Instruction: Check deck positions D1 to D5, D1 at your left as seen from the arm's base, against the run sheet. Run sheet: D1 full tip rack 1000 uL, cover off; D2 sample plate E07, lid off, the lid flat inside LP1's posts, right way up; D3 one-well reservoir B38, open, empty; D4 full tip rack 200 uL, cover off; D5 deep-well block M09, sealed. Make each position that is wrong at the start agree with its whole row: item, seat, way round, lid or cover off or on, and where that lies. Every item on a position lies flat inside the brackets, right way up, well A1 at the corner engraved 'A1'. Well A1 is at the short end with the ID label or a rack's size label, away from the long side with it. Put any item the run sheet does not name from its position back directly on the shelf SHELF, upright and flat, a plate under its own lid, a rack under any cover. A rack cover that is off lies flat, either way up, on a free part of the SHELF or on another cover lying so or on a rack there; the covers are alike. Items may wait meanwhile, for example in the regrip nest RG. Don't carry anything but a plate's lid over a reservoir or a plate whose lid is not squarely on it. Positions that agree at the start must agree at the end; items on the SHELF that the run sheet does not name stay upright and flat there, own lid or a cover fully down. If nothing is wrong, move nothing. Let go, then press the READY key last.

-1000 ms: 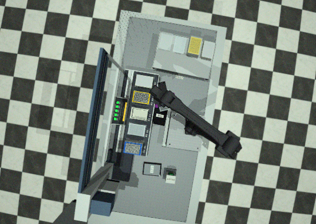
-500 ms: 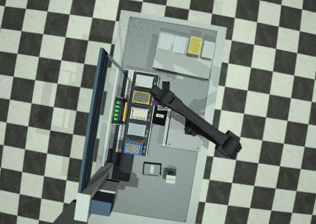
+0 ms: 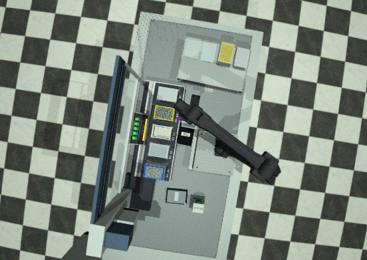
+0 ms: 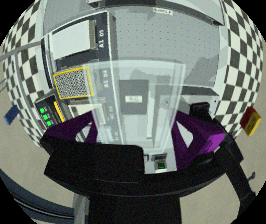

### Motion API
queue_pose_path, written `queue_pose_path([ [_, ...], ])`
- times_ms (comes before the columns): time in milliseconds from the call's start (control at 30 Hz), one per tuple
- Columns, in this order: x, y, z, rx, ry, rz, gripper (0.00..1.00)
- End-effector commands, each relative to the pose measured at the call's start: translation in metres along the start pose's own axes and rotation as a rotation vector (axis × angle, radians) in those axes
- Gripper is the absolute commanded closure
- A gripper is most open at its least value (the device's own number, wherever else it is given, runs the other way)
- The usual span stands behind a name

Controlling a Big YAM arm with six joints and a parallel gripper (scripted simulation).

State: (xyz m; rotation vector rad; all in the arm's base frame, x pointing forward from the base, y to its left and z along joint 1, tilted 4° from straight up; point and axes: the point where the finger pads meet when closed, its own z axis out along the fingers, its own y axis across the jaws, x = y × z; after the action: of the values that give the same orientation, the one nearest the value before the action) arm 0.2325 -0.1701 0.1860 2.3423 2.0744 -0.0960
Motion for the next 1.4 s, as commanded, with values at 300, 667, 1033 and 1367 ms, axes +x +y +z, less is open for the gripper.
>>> queue_pose_path([
  [300, -0.047, 0.019, -0.023, -0.061, -0.040, 0.046, 1.00],
  [667, -0.099, 0.019, -0.023, -0.058, -0.045, 0.046, 1.00],
  [1033, -0.141, 0.018, -0.023, -0.054, -0.051, 0.018, 1.00],
  [1367, -0.181, 0.017, -0.023, -0.047, -0.051, 0.018, 1.00],
])
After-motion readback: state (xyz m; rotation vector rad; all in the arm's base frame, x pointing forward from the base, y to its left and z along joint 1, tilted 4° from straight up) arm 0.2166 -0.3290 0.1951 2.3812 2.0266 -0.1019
